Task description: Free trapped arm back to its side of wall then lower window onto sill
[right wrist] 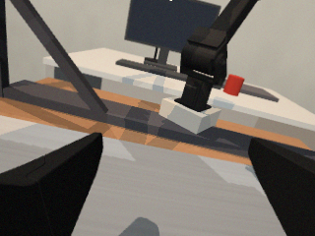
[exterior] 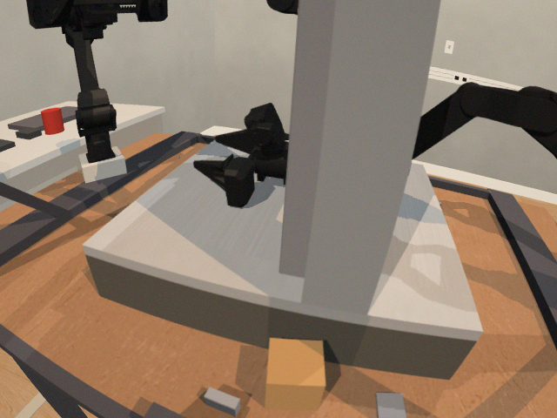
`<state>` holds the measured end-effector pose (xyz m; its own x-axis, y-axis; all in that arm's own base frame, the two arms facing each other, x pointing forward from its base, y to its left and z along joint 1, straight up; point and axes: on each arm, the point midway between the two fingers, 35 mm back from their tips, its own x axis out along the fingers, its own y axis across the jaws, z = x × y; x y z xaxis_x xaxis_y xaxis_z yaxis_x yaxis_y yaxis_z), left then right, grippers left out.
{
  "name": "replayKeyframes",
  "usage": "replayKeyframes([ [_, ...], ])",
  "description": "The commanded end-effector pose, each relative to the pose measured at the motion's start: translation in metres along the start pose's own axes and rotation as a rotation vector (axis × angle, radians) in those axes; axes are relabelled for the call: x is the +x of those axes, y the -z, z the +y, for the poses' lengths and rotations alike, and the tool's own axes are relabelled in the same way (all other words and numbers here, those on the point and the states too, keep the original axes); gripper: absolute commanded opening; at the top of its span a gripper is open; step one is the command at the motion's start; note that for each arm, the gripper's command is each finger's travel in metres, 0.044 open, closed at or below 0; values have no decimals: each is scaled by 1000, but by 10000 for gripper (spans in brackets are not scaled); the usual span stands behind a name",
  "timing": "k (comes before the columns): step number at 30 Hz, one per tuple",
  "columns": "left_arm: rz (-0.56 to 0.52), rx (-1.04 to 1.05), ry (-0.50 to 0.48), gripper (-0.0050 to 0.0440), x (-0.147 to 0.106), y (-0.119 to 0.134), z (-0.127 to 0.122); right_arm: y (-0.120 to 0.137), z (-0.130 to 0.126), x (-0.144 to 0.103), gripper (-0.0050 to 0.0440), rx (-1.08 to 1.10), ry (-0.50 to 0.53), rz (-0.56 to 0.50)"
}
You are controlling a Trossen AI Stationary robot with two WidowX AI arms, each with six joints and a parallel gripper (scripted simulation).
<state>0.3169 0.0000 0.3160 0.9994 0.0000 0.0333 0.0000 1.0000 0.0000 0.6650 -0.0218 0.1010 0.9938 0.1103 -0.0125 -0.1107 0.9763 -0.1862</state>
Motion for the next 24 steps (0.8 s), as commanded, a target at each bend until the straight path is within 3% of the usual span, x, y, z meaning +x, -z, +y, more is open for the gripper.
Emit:
replayKeyframes([
  [1,-17,0,0,400,-1,-7,0,-32,-6,1,400,-28,9,-50],
  [13,-17,0,0,400,-1,-7,0,-32,-6,1,400,-28,9,-50],
  [14,21,1,-48,400,5,10,10,-28,-5,1,400,-27,7,-43],
  [24,19,7,-496,400,10,51,106,-35,-7,1,400,-29,9,-54],
])
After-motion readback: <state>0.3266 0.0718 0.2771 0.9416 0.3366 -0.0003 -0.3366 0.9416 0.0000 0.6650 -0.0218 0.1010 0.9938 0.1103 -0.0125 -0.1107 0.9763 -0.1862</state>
